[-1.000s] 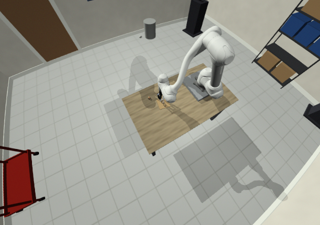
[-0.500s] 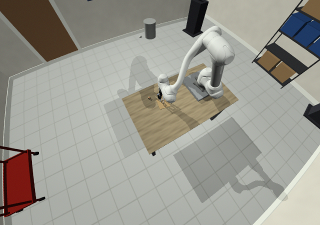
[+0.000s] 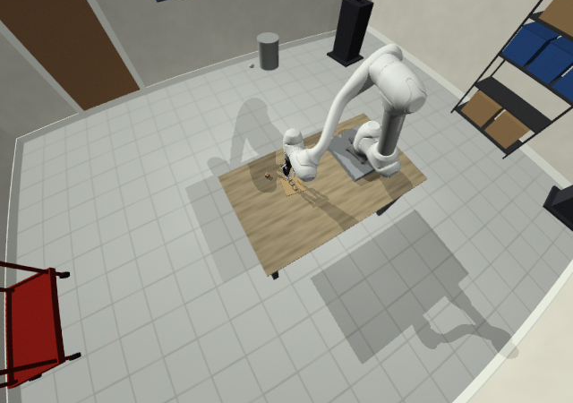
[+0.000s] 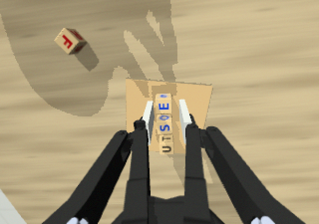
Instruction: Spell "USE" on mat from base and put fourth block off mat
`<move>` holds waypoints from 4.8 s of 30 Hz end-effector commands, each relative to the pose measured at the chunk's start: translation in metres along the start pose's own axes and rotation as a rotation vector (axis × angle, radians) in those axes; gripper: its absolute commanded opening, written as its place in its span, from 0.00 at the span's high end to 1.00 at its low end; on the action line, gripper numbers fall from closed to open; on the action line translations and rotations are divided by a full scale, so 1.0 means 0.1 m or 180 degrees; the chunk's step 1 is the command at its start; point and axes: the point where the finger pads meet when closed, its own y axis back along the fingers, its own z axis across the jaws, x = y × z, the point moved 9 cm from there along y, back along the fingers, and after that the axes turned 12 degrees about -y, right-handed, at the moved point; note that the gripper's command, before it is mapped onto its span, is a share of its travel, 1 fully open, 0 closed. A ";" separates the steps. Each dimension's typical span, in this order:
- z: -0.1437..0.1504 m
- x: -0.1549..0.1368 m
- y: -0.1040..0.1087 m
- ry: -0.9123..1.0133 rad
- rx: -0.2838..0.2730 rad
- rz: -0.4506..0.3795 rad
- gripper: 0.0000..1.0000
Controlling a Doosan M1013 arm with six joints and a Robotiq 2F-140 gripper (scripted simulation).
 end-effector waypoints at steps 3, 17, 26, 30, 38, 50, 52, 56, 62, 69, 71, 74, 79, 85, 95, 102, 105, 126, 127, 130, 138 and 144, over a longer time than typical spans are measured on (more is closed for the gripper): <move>-0.02 -0.02 0.33 0.0001 0.0004 0.0003 0.75; -0.02 -0.02 0.59 0.0001 0.0004 0.0003 0.00; -0.02 -0.02 0.59 0.0001 0.0004 0.0003 0.00; -0.02 -0.02 0.59 0.0001 0.0004 0.0003 0.00; -0.02 -0.02 0.59 0.0001 0.0004 0.0003 0.00; -0.02 -0.02 0.59 0.0001 0.0004 0.0003 0.00; -0.02 -0.02 0.59 0.0001 0.0004 0.0003 0.00; -0.02 -0.02 0.59 0.0001 0.0004 0.0003 0.00; -0.02 -0.02 0.59 0.0001 0.0004 0.0003 0.00; -0.02 -0.02 0.59 0.0001 0.0004 0.0003 0.00; -0.02 -0.02 0.59 0.0001 0.0004 0.0003 0.00; -0.02 -0.02 0.59 0.0001 0.0004 0.0003 0.00; -0.02 -0.02 0.65 0.0001 0.0004 0.0003 0.00; -0.02 -0.02 0.84 0.0001 0.0004 0.0003 0.00; -0.02 -0.02 1.18 0.0001 0.0004 0.0003 0.00; -0.02 -0.02 1.29 0.0001 0.0004 0.0003 0.00; -0.02 -0.02 1.29 0.0001 0.0004 0.0003 0.00; -0.02 -0.02 1.29 0.0001 0.0004 0.0003 0.00; -0.02 -0.02 1.29 0.0001 0.0004 0.0003 0.00; -0.02 -0.02 1.29 0.0001 0.0004 0.0003 0.00; -0.02 -0.02 1.29 0.0001 0.0004 0.0003 0.00; -0.02 -0.02 1.29 0.0001 0.0004 0.0003 0.00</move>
